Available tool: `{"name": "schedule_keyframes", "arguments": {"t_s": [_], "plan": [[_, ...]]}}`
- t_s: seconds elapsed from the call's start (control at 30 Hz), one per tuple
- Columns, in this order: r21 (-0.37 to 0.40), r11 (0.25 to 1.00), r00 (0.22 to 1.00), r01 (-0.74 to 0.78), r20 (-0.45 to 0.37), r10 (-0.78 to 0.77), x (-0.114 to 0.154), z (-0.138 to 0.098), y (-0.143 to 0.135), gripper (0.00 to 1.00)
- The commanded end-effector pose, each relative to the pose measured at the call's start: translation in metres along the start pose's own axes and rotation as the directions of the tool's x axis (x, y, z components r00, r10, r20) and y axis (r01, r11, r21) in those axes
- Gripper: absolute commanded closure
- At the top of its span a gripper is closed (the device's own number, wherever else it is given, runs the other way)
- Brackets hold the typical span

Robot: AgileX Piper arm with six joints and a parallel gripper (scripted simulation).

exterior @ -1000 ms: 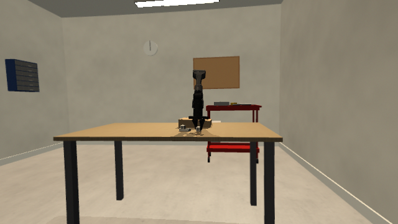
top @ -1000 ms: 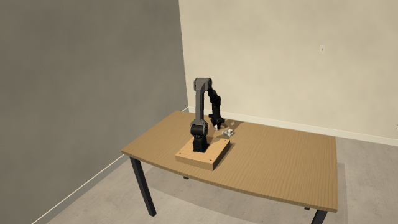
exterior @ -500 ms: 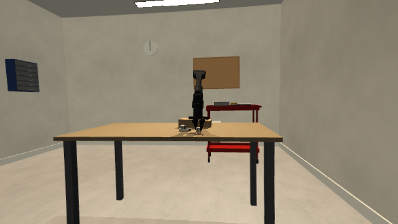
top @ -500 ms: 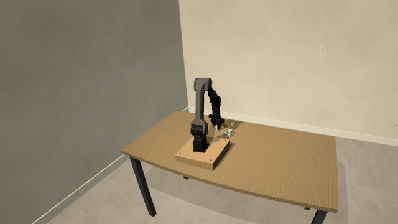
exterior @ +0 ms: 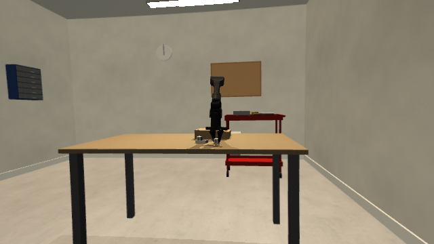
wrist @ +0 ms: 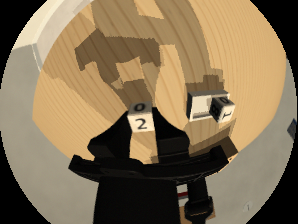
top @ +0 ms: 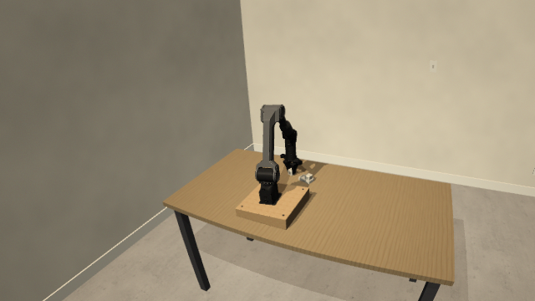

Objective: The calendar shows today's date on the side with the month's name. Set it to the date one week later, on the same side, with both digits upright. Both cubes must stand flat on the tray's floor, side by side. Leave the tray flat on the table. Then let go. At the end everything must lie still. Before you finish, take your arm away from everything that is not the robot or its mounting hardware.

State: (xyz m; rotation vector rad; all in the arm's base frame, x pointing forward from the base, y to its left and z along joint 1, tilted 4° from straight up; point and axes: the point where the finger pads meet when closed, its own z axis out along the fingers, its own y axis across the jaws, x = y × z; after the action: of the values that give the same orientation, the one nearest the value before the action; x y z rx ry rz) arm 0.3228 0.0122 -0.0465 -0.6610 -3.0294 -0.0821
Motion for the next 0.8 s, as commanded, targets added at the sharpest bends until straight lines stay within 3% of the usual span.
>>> {"name": "schedule_keyframes", "arguments": {"t_s": [0.0,0.7,0.77], "plan": [[0.001,1.0,1.0,0.001,-0.003,-0.001,0.0007,0.0012,-0.0001,0.67],[0.001,1.0,1.0,0.001,-0.003,-0.001,0.0007,0.0012,-0.0001,0.67],[0.001,1.0,1.0,0.001,-0.003,-0.001,0.0007,0.0012,-0.0001,0.62]]}}
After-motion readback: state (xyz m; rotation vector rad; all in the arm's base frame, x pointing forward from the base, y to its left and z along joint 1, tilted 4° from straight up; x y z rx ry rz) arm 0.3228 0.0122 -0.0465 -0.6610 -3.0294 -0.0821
